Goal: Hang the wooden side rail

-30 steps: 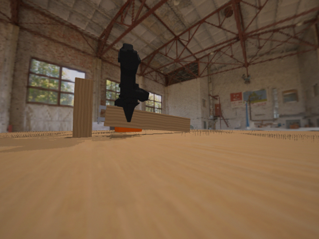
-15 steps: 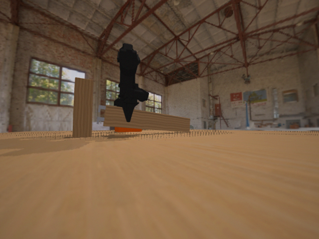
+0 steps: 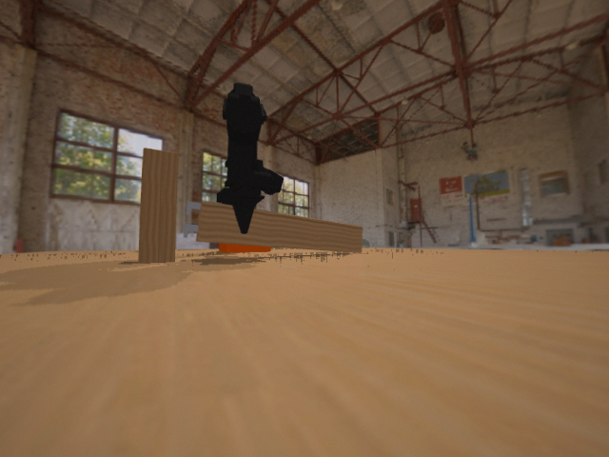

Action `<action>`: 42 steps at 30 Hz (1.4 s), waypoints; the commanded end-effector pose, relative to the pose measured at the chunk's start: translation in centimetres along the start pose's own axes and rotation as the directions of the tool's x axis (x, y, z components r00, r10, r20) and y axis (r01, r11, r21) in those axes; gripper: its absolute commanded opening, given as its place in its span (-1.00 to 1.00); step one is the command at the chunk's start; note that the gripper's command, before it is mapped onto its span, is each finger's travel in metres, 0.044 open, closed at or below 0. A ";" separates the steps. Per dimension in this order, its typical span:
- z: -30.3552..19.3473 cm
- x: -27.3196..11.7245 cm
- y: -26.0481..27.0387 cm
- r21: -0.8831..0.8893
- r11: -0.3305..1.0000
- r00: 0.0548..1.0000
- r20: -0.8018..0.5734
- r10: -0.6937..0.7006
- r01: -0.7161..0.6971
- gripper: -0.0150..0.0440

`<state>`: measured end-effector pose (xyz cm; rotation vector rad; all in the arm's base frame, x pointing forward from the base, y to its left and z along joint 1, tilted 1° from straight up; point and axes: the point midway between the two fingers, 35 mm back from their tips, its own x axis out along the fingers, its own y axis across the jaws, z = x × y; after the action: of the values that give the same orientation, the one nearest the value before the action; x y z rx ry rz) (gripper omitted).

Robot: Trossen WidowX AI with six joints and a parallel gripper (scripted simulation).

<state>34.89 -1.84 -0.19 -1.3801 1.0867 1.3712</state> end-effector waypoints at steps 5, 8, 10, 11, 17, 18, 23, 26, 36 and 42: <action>-0.2 -0.2 0.0 -0.002 1.000 1.000 -0.004 -0.007 0.007 -0.49; -0.2 -0.3 -0.1 -0.002 1.000 1.000 -0.004 -0.007 0.007 -0.49; -0.2 -0.3 -0.1 -0.002 1.000 1.000 -0.004 -0.007 0.007 -0.49; -0.3 -0.3 -0.1 -0.002 1.000 1.000 -0.004 -0.007 0.007 -0.49; -0.3 -0.4 -0.1 -0.002 1.000 1.000 -0.004 -0.007 0.007 -0.49; -0.3 -0.4 -0.2 -0.002 1.000 1.000 -0.004 -0.007 0.007 -0.49; -0.4 -0.5 -0.2 -0.002 1.000 1.000 -0.005 -0.007 0.007 -0.49; -0.4 -0.5 -0.2 -0.002 1.000 1.000 -0.005 -0.007 0.007 -0.49; -0.6 -0.4 -0.4 -0.002 1.000 1.000 -0.005 -0.007 0.007 -0.49; -0.6 -0.4 -0.4 -0.002 1.000 1.000 -0.005 -0.007 0.007 -0.49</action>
<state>34.95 -2.29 -0.13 -1.3802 1.0921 1.3758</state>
